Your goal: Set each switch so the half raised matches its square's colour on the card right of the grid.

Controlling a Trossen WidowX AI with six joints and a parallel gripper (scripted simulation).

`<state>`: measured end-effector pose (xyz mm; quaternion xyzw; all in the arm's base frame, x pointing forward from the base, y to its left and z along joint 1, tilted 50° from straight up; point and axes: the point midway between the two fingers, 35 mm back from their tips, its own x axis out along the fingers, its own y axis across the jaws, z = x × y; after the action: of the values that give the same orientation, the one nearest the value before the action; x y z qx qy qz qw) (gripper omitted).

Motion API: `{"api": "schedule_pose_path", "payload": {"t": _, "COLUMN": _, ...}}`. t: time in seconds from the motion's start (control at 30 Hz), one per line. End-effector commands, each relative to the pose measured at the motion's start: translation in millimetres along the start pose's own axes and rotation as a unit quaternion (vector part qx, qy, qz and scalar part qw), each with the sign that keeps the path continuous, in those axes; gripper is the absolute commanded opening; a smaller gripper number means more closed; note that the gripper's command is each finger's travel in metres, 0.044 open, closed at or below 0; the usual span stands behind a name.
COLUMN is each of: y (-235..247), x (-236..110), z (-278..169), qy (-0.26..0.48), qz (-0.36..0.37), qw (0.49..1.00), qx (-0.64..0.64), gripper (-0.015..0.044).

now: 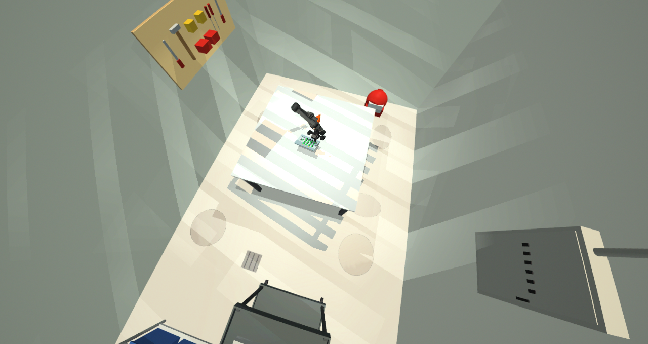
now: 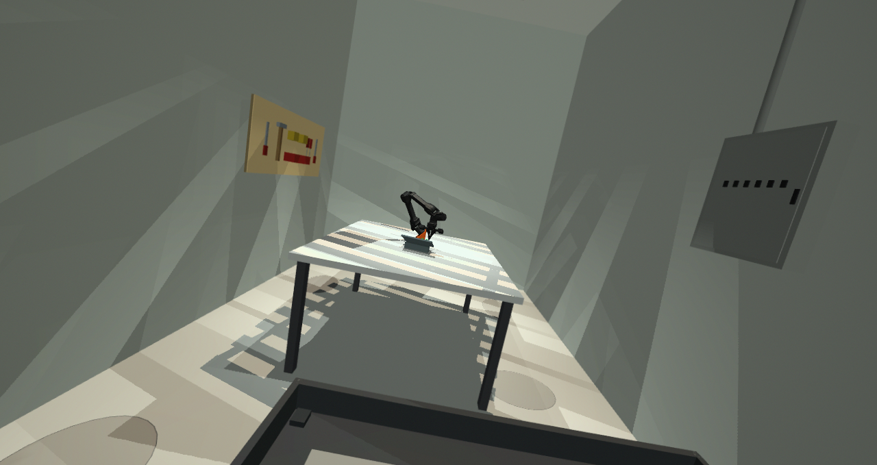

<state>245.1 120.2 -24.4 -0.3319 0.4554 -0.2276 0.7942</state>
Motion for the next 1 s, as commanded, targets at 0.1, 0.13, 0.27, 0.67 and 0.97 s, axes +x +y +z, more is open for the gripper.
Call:
{"api": "schedule_pose_path", "payload": {"t": 0.1, "y": -2.4, "x": 11.0, "z": -3.4, "qy": 0.002, "qz": -0.005, "qw": 1.000, "qx": -0.006, "gripper": 0.0000}}
{"api": "schedule_pose_path", "payload": {"t": 0.13, "y": -2.4, "x": 11.0, "z": -3.4, "qy": 0.002, "qz": -0.005, "qw": 1.000, "qx": -0.006, "gripper": 0.0000}}
{"api": "schedule_pose_path", "payload": {"t": 0.27, "y": -2.4, "x": 11.0, "z": -3.4, "qy": 0.002, "qz": -0.005, "qw": 1.000, "qx": -0.006, "gripper": 0.0000}}
{"api": "schedule_pose_path", "payload": {"t": 0.67, "y": -2.4, "x": 11.0, "z": -3.4, "qy": 0.002, "qz": -0.005, "qw": 1.000, "qx": -0.006, "gripper": 0.0000}}
{"api": "schedule_pose_path", "payload": {"t": 0.97, "y": -2.4, "x": 11.0, "z": -3.4, "qy": 0.002, "qz": -0.005, "qw": 1.000, "qx": -0.006, "gripper": 0.0000}}
